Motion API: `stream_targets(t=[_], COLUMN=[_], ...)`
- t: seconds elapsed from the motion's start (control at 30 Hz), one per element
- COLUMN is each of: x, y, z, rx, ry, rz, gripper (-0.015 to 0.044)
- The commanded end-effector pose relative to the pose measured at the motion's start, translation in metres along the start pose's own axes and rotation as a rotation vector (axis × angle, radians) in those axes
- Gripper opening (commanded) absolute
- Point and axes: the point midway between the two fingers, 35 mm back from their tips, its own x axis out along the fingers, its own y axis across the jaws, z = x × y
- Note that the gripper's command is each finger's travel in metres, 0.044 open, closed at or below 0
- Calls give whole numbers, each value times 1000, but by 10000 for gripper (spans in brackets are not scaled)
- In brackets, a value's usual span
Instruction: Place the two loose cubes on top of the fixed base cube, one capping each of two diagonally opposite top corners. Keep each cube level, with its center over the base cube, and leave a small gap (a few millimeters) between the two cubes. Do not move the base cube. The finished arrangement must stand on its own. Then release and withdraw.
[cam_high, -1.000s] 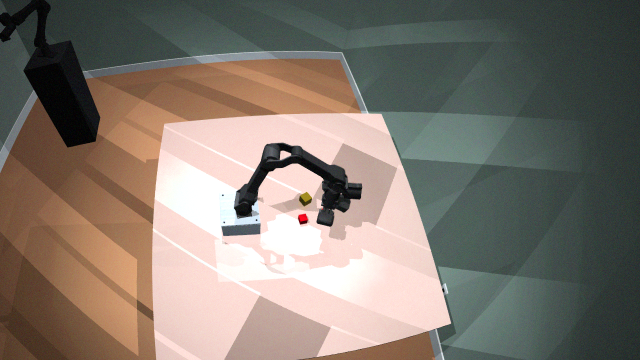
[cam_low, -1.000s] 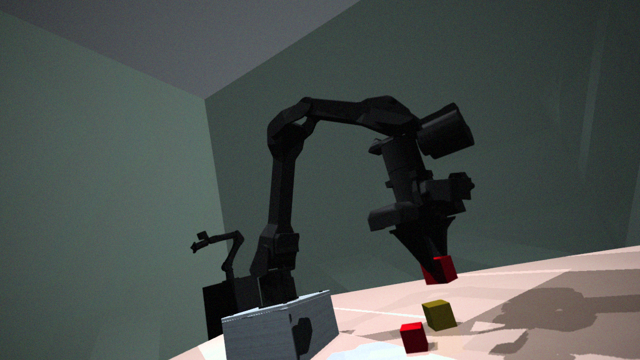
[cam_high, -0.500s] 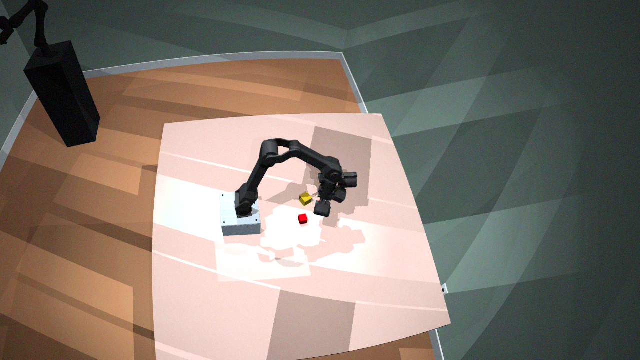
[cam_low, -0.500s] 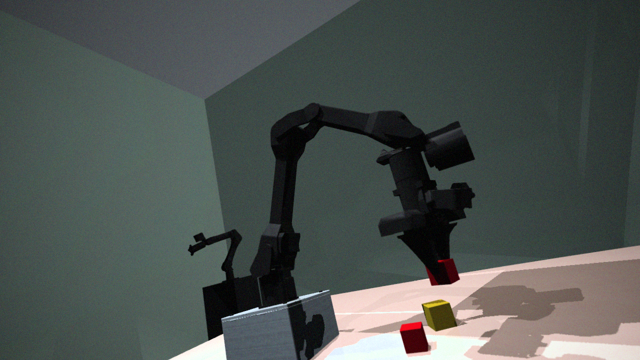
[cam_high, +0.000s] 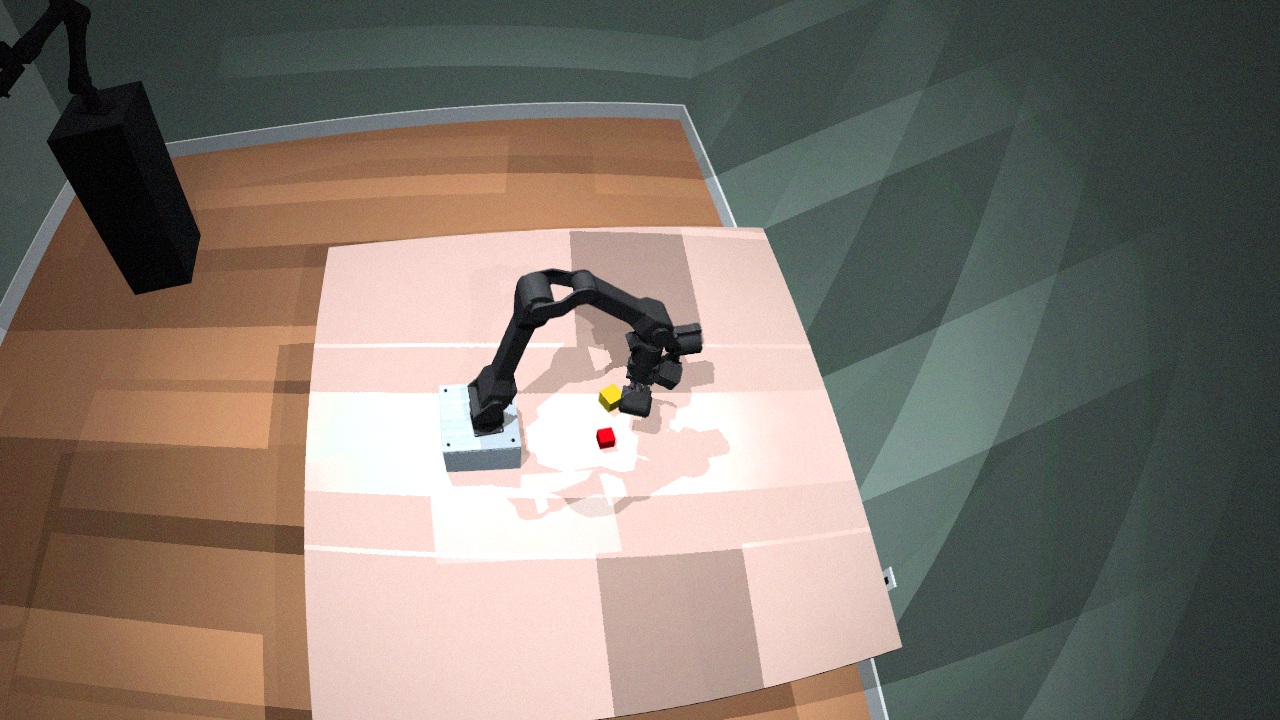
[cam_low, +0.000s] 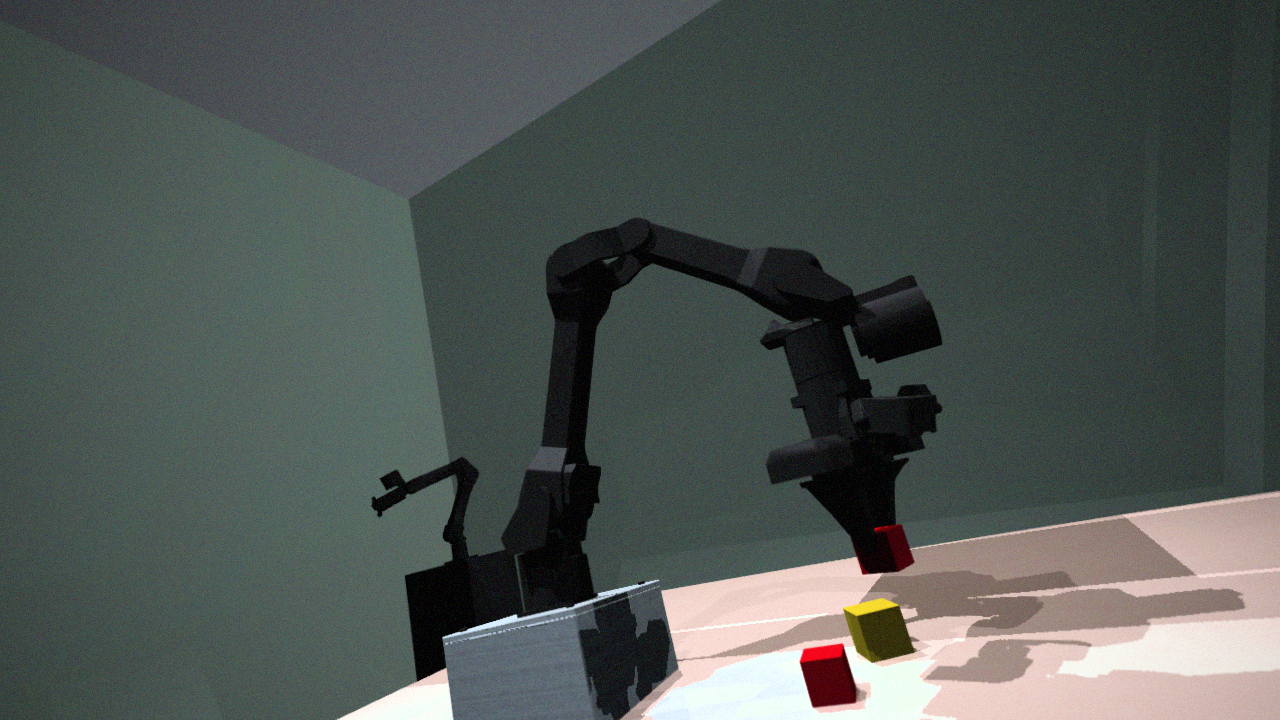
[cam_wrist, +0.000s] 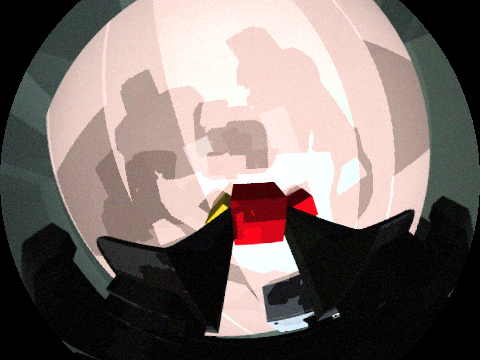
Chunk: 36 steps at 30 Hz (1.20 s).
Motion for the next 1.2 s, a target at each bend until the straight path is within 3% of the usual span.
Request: stream_targets(t=[0.0, 0.33, 1.17], x=[1, 7, 34], y=[9, 31, 32], z=[-7, -25, -26], rx=[-3, -17, -14], ry=[-1, 2, 2], rz=[8, 11, 11], gripper=[105, 105, 105])
